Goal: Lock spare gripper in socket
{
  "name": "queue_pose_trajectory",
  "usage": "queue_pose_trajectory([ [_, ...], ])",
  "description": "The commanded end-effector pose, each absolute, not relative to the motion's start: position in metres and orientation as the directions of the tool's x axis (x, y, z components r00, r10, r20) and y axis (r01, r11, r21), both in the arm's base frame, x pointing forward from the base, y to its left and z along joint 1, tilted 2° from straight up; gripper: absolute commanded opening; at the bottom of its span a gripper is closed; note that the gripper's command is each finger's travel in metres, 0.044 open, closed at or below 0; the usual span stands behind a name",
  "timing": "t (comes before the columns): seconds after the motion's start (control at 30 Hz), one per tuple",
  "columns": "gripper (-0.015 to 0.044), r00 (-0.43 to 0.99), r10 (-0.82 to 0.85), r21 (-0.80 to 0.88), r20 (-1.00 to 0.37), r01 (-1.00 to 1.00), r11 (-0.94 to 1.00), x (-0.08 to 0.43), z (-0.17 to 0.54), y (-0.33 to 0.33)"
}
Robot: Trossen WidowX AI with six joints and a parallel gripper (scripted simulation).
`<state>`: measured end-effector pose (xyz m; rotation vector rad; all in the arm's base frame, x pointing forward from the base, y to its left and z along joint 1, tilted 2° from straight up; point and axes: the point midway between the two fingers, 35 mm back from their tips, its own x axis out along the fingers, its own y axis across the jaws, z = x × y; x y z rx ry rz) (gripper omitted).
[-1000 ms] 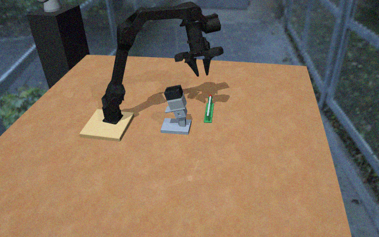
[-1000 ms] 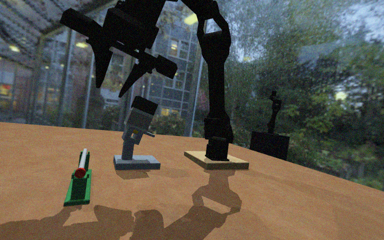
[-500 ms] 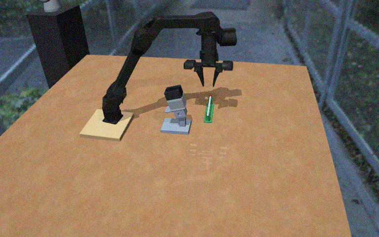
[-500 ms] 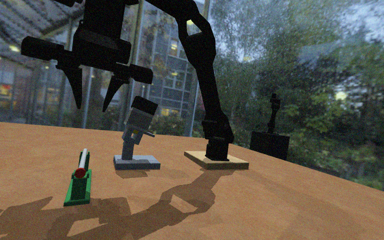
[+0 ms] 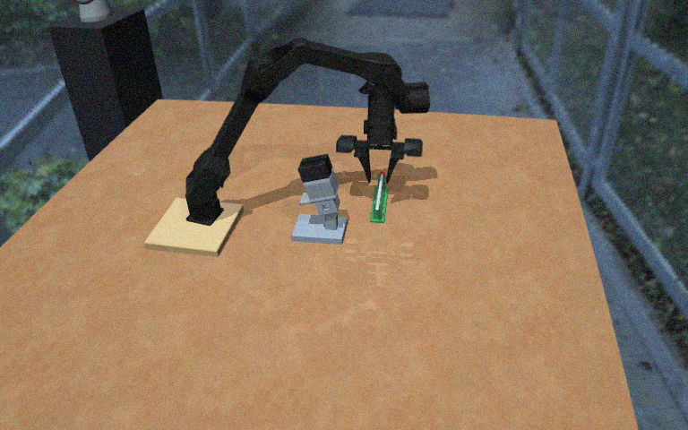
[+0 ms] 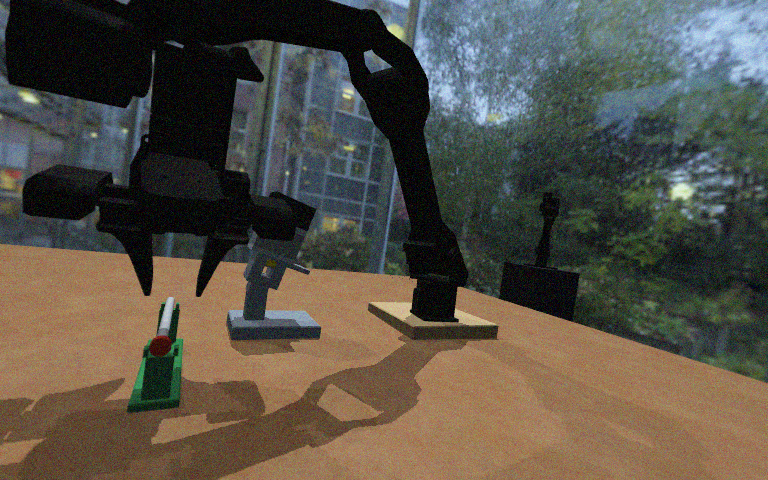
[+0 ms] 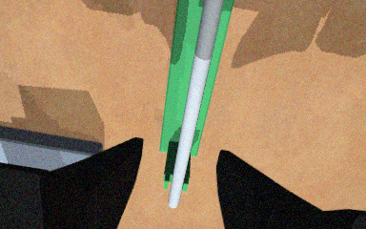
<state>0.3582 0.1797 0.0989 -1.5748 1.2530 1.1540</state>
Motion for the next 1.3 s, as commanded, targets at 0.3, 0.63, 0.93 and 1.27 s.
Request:
queue_pose_trajectory([
  [0.3, 0.018, 0.103, -0.252, -0.053, -0.962, -0.979, -0.197, 0.361, 0.081, 0.181],
  [0.63, 0.018, 0.103, -0.253, -0.053, -0.962, -0.979, -0.197, 0.363, 0.064, 0.181],
  [0.93, 0.018, 0.103, -0.253, -0.053, -0.962, -0.979, -0.197, 0.363, 0.049, 0.18],
  [1.27, 0.0128, 0.103, -0.253, -0.052, -0.962, -0.979, -0.198, 0.364, 0.042, 0.18],
])
